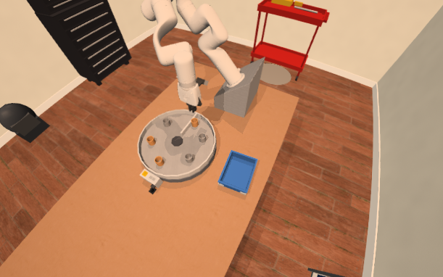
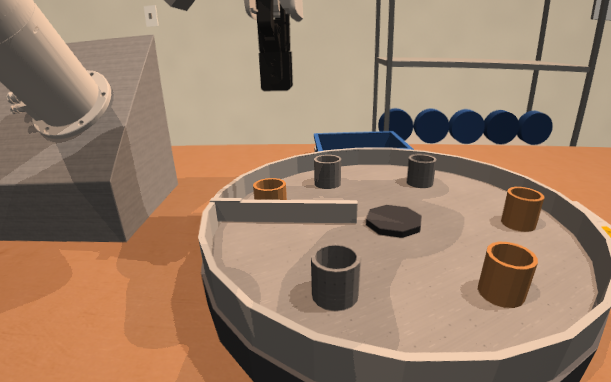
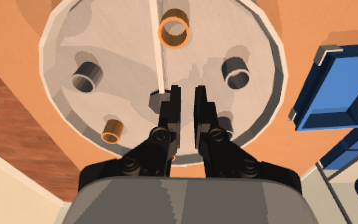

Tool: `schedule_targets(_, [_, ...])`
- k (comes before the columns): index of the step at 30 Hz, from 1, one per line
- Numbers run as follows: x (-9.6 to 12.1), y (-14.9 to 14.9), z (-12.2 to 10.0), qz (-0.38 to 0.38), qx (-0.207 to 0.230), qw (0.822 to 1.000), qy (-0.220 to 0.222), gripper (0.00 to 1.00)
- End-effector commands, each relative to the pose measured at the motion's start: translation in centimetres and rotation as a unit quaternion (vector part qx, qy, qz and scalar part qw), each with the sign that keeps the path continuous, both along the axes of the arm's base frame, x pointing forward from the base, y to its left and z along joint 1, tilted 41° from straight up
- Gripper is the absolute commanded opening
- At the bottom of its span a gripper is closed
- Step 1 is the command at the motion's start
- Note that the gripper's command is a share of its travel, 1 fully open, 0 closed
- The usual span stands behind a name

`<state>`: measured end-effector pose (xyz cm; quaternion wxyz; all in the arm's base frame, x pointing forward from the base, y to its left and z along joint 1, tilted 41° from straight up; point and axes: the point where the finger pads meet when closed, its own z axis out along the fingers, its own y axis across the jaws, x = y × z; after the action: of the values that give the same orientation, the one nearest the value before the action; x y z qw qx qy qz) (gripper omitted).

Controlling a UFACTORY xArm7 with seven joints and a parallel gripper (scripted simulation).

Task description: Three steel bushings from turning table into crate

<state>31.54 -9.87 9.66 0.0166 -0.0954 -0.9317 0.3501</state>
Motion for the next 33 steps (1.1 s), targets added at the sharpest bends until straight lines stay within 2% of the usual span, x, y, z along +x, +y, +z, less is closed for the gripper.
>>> schedule_targets(1, [0.13,0.09,0.08,0.001,0.0,1.0,-0.001,0.12])
schedule_targets(20, [0.13,0.09,0.08,0.001,0.0,1.0,-0.001,0.12])
schedule_targets(21, [0.13,0.09,0.08,0.001,0.0,1.0,-0.001,0.16])
schedule_targets(33, [0.13,0.09,0.08,0.001,0.0,1.0,-0.001,0.16])
